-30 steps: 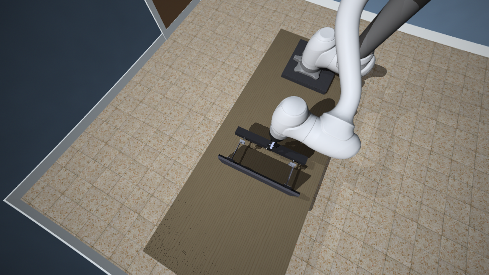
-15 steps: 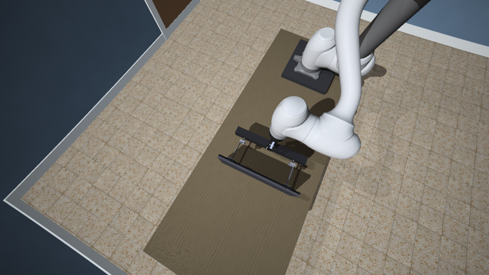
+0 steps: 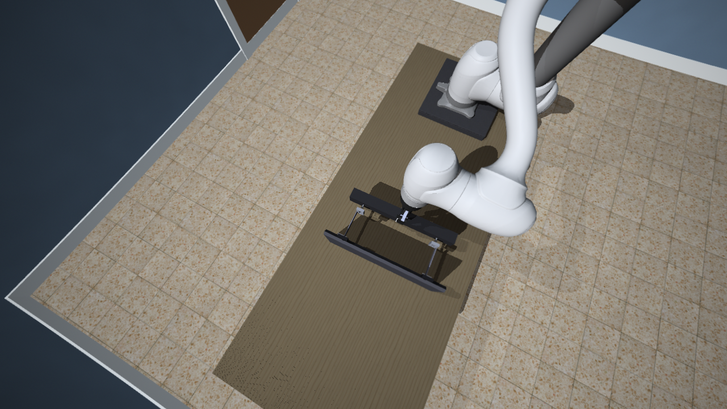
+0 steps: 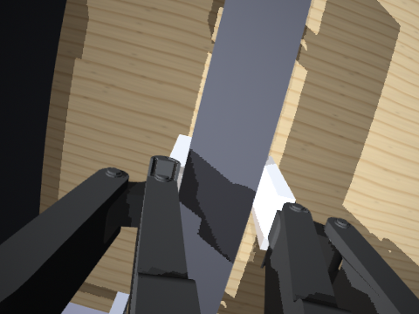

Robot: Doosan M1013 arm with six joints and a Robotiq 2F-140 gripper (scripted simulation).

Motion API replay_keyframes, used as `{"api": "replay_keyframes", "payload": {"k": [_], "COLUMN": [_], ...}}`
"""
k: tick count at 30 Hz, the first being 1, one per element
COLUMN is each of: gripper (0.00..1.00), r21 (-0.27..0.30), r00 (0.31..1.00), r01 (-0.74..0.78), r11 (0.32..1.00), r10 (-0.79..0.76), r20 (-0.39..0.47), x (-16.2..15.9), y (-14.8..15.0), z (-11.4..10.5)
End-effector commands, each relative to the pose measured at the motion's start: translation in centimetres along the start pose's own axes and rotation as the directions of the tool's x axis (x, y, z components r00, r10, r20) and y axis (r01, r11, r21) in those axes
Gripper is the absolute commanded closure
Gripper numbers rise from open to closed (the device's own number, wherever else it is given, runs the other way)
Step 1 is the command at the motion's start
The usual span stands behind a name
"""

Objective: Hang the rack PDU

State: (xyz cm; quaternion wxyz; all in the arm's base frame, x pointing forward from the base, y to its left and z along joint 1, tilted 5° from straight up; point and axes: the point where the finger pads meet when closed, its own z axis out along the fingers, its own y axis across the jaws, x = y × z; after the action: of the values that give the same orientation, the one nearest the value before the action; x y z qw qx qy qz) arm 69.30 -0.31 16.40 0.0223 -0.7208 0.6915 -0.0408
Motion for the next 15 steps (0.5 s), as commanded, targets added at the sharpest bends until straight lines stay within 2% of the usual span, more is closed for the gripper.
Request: {"api": "replay_keyframes", "payload": {"k": [1,15], "gripper": [1.0,1.0], "r21": [0.002,0.002], "r00": [1.0,1.0], "r01": [-0.006,-0.004], "r11": [1.0,1.0], "r10": [0.006,0.004], "r20": [0.006,0.005], "x": [0.12,0.14], "y": [0.26,-0.54], "z": [-0.08,-0.07]}}
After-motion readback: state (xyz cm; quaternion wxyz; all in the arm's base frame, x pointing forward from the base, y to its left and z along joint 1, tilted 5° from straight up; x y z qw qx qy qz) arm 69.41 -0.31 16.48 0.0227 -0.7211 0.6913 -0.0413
